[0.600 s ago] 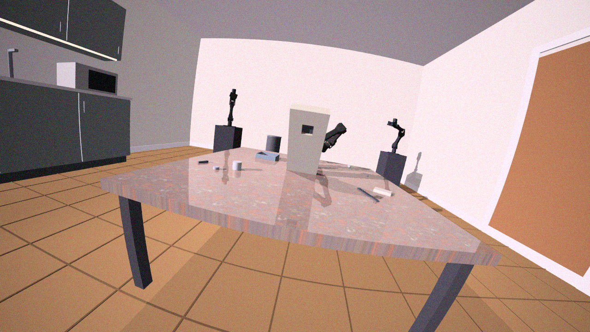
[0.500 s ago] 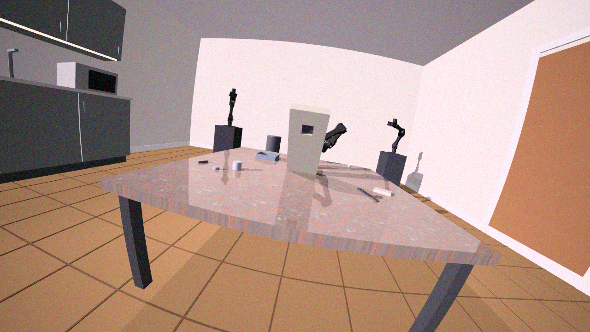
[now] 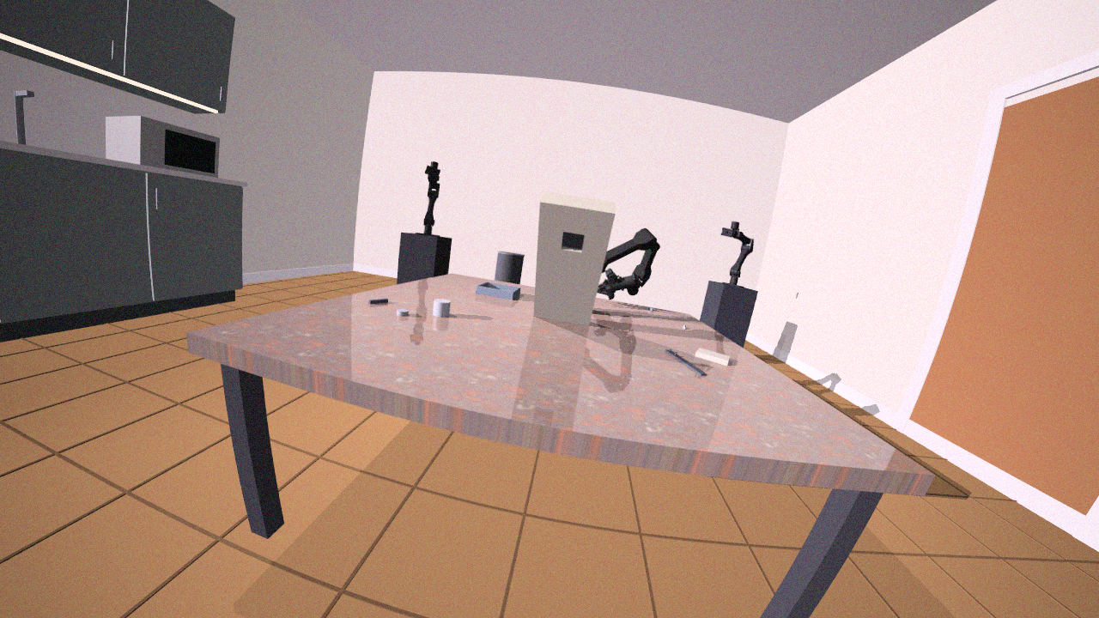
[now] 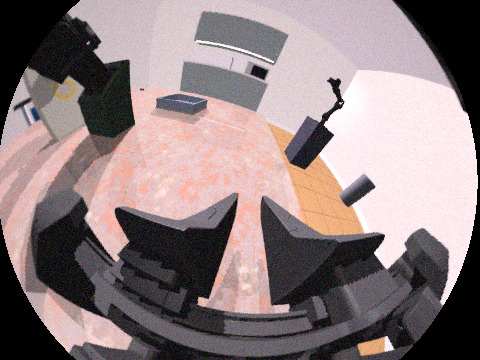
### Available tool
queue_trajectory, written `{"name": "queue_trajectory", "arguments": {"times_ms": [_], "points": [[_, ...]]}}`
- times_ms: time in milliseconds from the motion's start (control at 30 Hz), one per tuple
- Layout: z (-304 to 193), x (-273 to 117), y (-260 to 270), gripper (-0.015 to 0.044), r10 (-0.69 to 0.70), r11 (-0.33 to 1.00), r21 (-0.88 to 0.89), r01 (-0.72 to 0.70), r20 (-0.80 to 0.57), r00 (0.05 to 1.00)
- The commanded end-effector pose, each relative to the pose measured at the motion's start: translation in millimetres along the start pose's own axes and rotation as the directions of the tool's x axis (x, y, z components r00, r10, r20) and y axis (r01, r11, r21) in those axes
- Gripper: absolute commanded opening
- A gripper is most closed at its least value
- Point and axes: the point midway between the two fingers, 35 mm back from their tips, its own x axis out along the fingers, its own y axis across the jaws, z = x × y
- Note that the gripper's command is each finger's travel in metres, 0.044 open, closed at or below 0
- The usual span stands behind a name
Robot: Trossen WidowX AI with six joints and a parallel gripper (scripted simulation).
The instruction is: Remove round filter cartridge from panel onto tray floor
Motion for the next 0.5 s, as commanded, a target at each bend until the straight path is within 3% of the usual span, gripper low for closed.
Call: {"name": "queue_trajectory", "arguments": {"times_ms": [0, 267, 467], "points": [[-21, -28, 12, 0.0092, -0.087, 0.976, 0.191, 0.101, -0.082, 0.993], [-61, -96, 45, 0.0092, -0.235, 0.783, 0.505, 0.363, -0.301, 0.924], [-80, -149, 78, 0.0092, -0.293, 0.56, 0.621, 0.549, -0.472, 0.832]]}}
